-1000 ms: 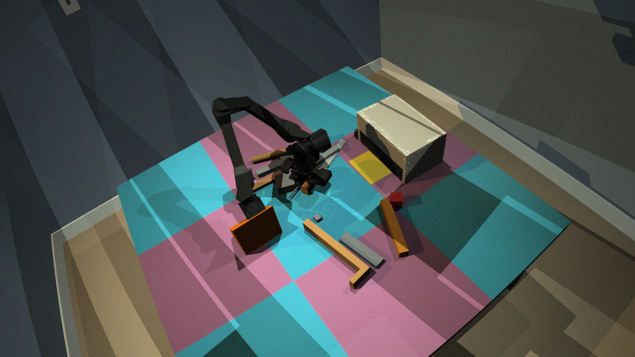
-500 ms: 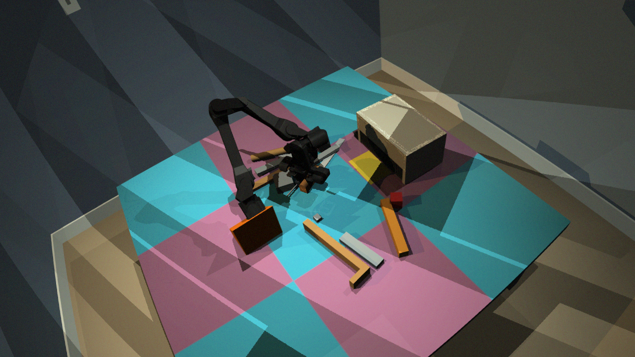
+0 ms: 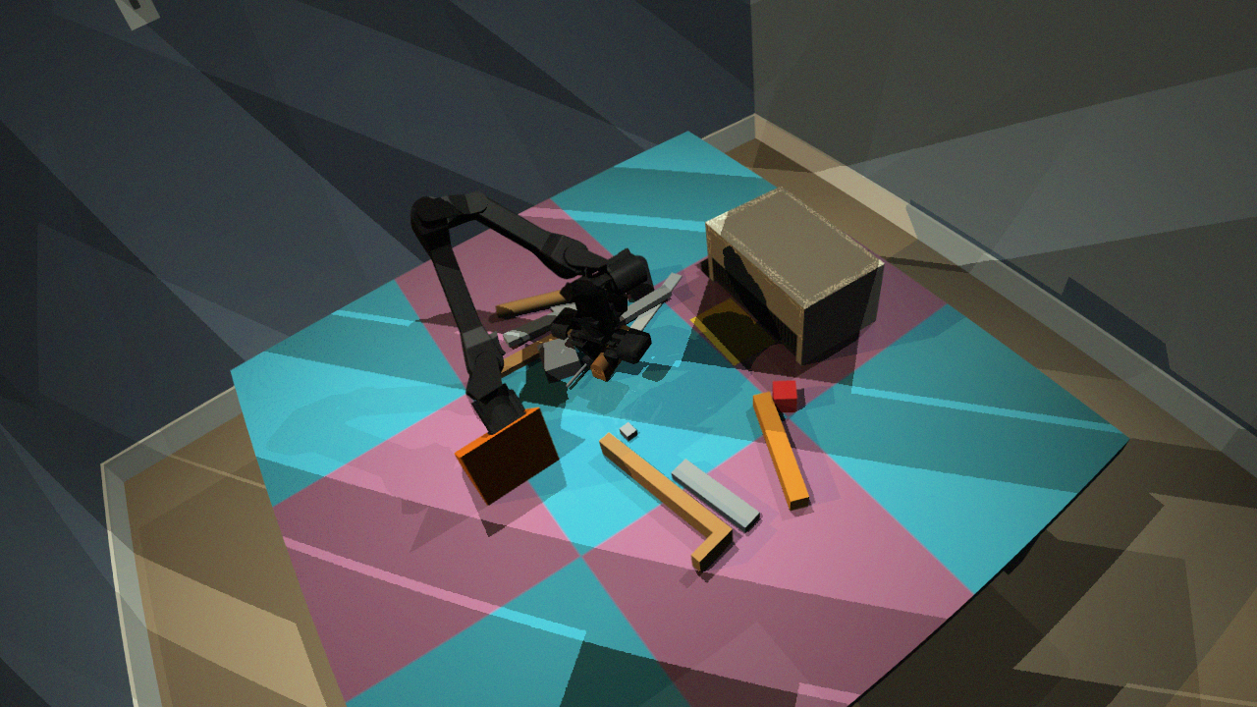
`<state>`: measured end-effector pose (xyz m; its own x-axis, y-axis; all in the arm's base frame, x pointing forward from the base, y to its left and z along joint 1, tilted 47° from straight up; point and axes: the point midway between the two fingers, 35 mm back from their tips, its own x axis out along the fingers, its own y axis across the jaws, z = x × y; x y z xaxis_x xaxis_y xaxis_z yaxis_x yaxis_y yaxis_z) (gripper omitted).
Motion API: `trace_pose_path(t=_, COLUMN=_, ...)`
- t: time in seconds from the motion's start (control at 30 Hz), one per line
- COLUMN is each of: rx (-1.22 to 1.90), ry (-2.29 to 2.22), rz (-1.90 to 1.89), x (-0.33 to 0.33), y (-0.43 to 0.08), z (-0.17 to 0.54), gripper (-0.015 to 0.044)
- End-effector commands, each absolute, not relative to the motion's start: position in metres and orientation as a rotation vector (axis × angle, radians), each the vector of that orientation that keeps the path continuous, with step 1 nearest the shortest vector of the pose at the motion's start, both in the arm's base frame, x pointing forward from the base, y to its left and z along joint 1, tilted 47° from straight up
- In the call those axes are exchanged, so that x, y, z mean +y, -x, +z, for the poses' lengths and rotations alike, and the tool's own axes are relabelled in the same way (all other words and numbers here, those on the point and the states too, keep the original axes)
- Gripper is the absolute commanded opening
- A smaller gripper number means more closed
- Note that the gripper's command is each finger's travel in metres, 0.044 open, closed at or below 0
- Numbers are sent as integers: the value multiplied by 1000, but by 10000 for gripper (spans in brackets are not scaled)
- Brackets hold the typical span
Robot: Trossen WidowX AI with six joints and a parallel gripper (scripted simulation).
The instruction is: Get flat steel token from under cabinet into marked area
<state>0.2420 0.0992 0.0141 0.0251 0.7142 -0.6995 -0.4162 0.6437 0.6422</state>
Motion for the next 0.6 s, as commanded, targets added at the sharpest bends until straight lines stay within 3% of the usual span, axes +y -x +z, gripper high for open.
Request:
trace_pose_path(t=0.0, rx=1251, ry=-288, rz=917, x=105, y=-242, z=21, gripper=0)
trace_pose_path(t=0.57, rx=1251, ry=-288, rz=917, x=104, y=-242, z=19, gripper=0)
